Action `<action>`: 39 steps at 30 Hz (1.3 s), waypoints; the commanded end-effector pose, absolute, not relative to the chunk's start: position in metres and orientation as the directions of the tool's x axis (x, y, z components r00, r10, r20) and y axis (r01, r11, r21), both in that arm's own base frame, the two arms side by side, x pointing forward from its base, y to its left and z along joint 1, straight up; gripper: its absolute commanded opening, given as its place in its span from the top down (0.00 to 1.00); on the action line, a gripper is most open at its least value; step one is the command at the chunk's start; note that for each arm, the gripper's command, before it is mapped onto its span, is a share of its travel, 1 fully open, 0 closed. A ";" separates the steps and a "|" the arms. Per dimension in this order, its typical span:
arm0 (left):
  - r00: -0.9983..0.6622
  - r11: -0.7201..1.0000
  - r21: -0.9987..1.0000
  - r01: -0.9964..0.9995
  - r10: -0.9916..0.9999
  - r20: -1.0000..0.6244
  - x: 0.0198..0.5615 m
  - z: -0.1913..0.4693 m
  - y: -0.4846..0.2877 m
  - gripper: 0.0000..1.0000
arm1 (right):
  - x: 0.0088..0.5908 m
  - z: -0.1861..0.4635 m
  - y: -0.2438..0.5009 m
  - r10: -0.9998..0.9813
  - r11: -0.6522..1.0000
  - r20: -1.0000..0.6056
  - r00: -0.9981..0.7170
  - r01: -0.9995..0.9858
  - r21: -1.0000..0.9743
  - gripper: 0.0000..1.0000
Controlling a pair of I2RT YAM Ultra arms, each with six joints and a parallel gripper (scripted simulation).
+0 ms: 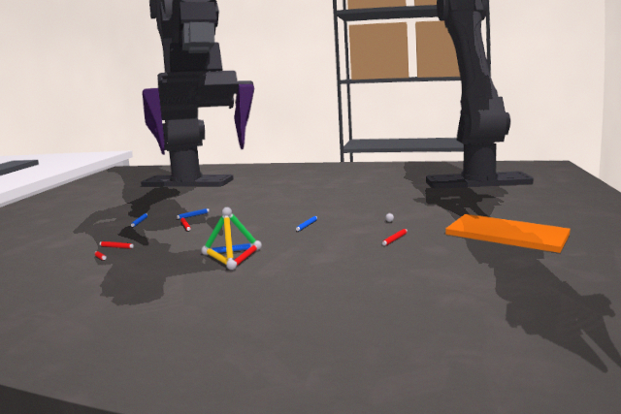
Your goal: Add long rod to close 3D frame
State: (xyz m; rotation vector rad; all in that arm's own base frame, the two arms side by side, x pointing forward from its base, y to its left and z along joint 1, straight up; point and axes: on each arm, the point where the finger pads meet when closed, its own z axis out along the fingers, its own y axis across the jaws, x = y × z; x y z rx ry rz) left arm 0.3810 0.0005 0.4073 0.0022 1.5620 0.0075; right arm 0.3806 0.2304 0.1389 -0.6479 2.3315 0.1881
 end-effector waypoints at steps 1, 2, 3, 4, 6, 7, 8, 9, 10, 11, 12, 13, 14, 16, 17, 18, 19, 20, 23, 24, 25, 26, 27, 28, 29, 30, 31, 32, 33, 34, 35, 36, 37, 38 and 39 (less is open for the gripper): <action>0.021 1.000 0.006 -0.003 0.006 -1.000 0.380 0.412 0.000 0.86 | 0.395 0.181 0.215 -0.343 0.887 -0.768 -0.541 -0.455 -0.076 0.00; 0.021 1.000 0.006 -0.003 0.006 -1.000 0.380 0.412 0.000 0.86 | 0.394 0.195 0.203 -0.320 0.899 -0.793 -0.517 -0.431 -0.082 0.00; 0.021 1.000 0.006 -0.003 0.006 -1.000 0.380 0.412 0.000 0.86 | 0.393 0.209 0.190 -0.297 0.910 -0.819 -0.491 -0.407 -0.086 0.00; 0.021 1.000 0.006 -0.003 0.006 -1.000 0.380 0.412 0.000 0.86 | 0.392 0.224 0.177 -0.272 0.920 -0.844 -0.461 -0.381 -0.088 0.00; 0.021 1.000 0.006 -0.003 0.006 -1.000 0.380 0.412 0.000 0.86 | 0.389 0.256 0.151 -0.220 0.939 -0.893 -0.393 -0.333 -0.084 0.00; 0.021 1.000 0.006 -0.003 0.006 -1.000 0.380 0.412 0.000 0.86 | 0.388 0.272 0.138 -0.193 0.949 -0.915 -0.355 -0.305 -0.082 0.00; 0.021 1.000 0.006 -0.003 0.006 -1.000 0.380 0.412 0.000 0.86 | 0.387 0.288 0.125 -0.166 0.956 -0.934 -0.315 -0.283 -0.075 0.00; 0.021 1.000 0.006 -0.003 0.006 -1.000 0.380 0.412 0.000 0.86 | 0.386 0.304 0.112 -0.140 0.965 -0.951 -0.274 -0.254 -0.069 0.00; 0.021 1.000 0.006 -0.003 0.006 -1.000 0.380 0.412 0.000 0.86 | 0.385 0.319 0.099 -0.111 0.973 -0.965 -0.236 -0.225 -0.057 0.00; 0.021 1.000 0.006 -0.003 0.006 -1.000 0.380 0.412 0.000 0.86 | 0.384 0.338 0.087 -0.088 0.979 -0.978 -0.189 -0.199 -0.050 0.00; 0.021 1.000 0.006 -0.003 0.006 -1.000 0.380 0.412 0.000 0.86 | 0.383 0.355 0.076 -0.069 0.984 -0.987 -0.146 -0.174 -0.043 0.00; 0.021 1.000 0.006 -0.003 0.006 -1.000 0.380 0.412 0.000 0.86 | 0.382 0.367 0.065 -0.053 0.988 -0.992 -0.113 -0.151 -0.036 0.00; 0.021 1.000 0.006 -0.003 0.006 -1.000 0.380 0.412 0.000 0.86 | 0.381 0.377 0.055 -0.035 0.991 -0.996 -0.085 -0.129 -0.024 0.00; 0.021 1.000 0.006 -0.003 0.006 -1.000 0.380 0.412 0.000 0.86 | 0.382 0.391 0.038 -0.017 0.996 -0.999 -0.045 -0.091 -0.013 0.00; 0.021 1.000 0.006 -0.003 0.006 -1.000 0.380 0.412 0.000 0.86 | 0.382 0.391 0.038 -0.017 0.996 -0.999 -0.045 -0.091 -0.013 0.00; 0.021 1.000 0.006 -0.003 0.006 -1.000 0.380 0.412 0.000 0.86 | 0.382 0.391 0.038 -0.017 0.996 -0.999 -0.045 -0.091 -0.013 0.00; 0.021 1.000 0.006 -0.003 0.006 -1.000 0.380 0.412 0.000 0.86 | 0.381 0.398 0.031 -0.010 0.997 -1.000 -0.025 -0.074 -0.008 0.00; 0.021 1.000 0.006 -0.003 0.006 -1.000 0.380 0.412 0.000 0.86 | 0.381 0.404 0.024 -0.004 0.998 -1.000 -0.008 -0.059 -0.003 0.00; 0.021 1.000 0.006 -0.003 0.006 -1.000 0.380 0.412 0.000 0.86 | 0.380 0.416 0.009 0.006 1.000 -1.000 0.027 -0.025 0.005 0.00; 0.021 1.000 0.006 -0.003 0.006 -1.000 0.380 0.412 0.000 0.86 | 0.383 0.415 0.006 0.007 1.000 -1.000 0.024 -0.016 0.007 0.00; 0.021 1.000 0.006 -0.003 0.006 -1.000 0.380 0.412 0.000 0.86 | 0.383 0.416 0.003 0.007 1.000 -1.000 0.027 -0.010 0.007 0.00; 0.021 1.000 0.006 -0.003 0.006 -1.000 0.380 0.412 0.000 0.86 | 0.383 0.414 0.000 0.001 1.000 -1.000 0.016 0.001 0.001 0.00; 0.021 1.000 0.006 -0.003 0.006 -1.000 0.380 0.412 0.000 0.86 | 0.383 0.414 -0.001 0.000 1.000 -1.000 0.015 0.005 0.001 0.00; 0.021 1.000 0.006 -0.003 0.006 -1.000 0.380 0.412 0.000 0.86 | 0.383 0.414 -0.001 0.000 1.000 -1.000 0.014 0.006 0.000 0.00; 0.021 1.000 0.006 -0.003 0.006 -1.000 0.380 0.412 0.000 0.86 | 0.383 0.414 -0.001 0.000 1.000 -1.000 0.014 0.006 0.000 0.00; 0.021 1.000 0.006 -0.003 0.006 -1.000 0.380 0.412 0.000 0.86 | 0.383 0.414 -0.001 0.000 1.000 -1.000 0.014 0.004 0.000 0.00; 0.021 1.000 0.006 -0.003 0.006 -1.000 0.380 0.412 0.000 0.86 | 0.382 0.415 0.000 0.000 1.000 -1.000 0.016 0.003 0.000 0.00; 0.021 1.000 0.006 -0.003 0.006 -1.000 0.380 0.412 0.000 0.86 | 0.382 0.415 0.000 0.000 1.000 -1.000 0.017 0.003 0.000 0.00; 0.021 1.000 0.006 -0.003 0.006 -1.000 0.380 0.412 0.000 0.86 | 0.382 0.415 0.000 0.000 1.000 -1.000 0.017 0.003 0.000 0.00; 0.021 1.000 0.006 -0.003 0.006 -1.000 0.380 0.412 0.000 0.86 | 0.382 0.415 0.000 0.000 1.000 -1.000 0.017 0.003 0.000 0.00; 0.021 1.000 0.006 -0.003 0.006 -1.000 0.380 0.412 0.000 0.86 | 0.382 0.415 0.000 0.000 1.000 -1.000 0.017 0.003 0.000 0.00; 0.021 1.000 0.006 -0.003 0.006 -1.000 0.380 0.412 0.000 0.86 | 0.382 0.415 0.000 0.000 1.000 -1.000 0.017 0.003 0.000 0.00; 0.021 1.000 0.006 -0.003 0.006 -1.000 0.380 0.412 0.000 0.86 | 0.382 0.415 0.000 0.000 1.000 -1.000 0.017 0.003 0.000 0.00; 0.021 1.000 0.006 -0.003 0.006 -1.000 0.380 0.412 0.000 0.86 | 0.382 0.415 0.000 0.000 1.000 -1.000 0.017 0.003 0.000 0.00; 0.021 1.000 0.006 -0.003 0.006 -1.000 0.380 0.412 0.000 0.86 | 0.382 0.415 0.000 0.000 1.000 -1.000 0.017 0.003 0.000 0.00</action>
